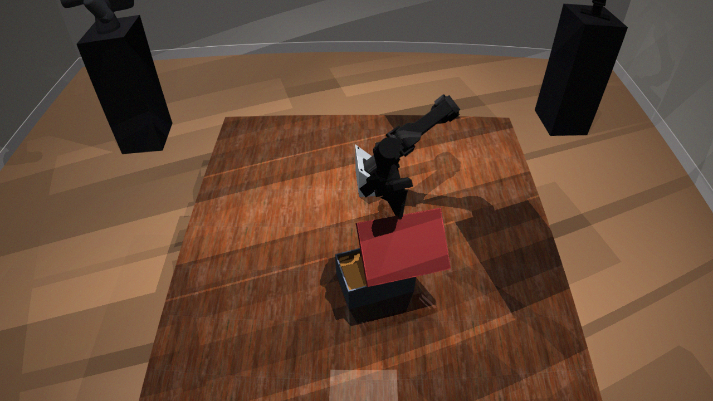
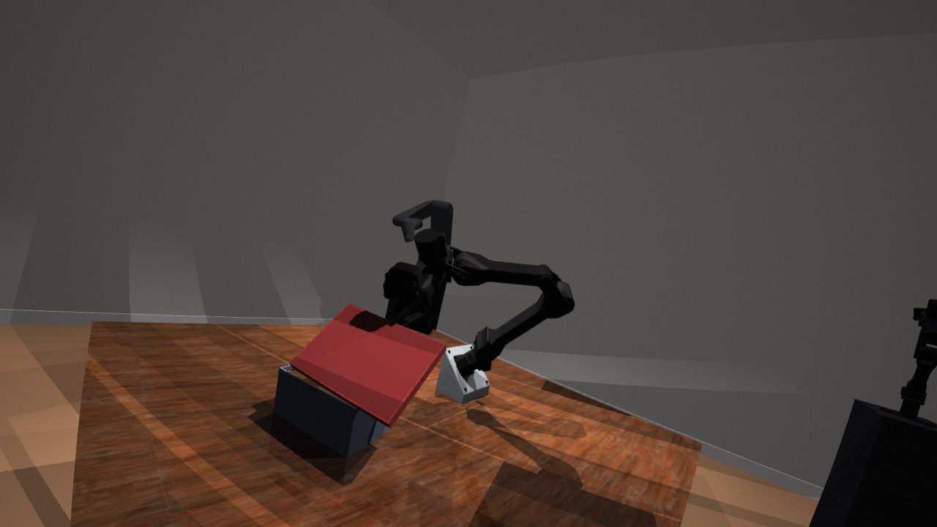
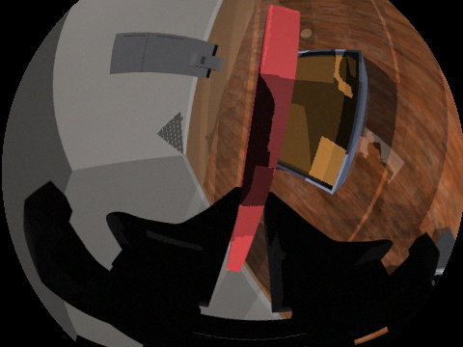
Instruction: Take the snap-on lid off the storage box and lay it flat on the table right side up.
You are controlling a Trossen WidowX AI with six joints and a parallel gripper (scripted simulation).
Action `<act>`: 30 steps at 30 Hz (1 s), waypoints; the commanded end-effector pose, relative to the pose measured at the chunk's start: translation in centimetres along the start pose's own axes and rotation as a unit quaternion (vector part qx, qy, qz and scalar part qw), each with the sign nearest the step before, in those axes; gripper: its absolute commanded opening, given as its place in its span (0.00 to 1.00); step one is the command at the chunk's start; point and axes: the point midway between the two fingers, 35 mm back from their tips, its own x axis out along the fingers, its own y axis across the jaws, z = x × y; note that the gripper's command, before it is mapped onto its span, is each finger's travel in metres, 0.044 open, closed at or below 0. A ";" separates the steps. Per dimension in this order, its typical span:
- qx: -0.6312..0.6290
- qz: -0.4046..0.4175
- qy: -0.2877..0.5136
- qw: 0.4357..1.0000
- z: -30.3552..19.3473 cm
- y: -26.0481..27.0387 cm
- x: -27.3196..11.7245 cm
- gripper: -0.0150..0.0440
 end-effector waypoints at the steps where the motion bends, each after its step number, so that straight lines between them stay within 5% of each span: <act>1: 0.000 0.002 -0.002 1.000 -0.8 0.1 -0.2 0.25; 30: 0.001 0.002 -0.002 1.000 -6.6 -0.4 -0.7 0.25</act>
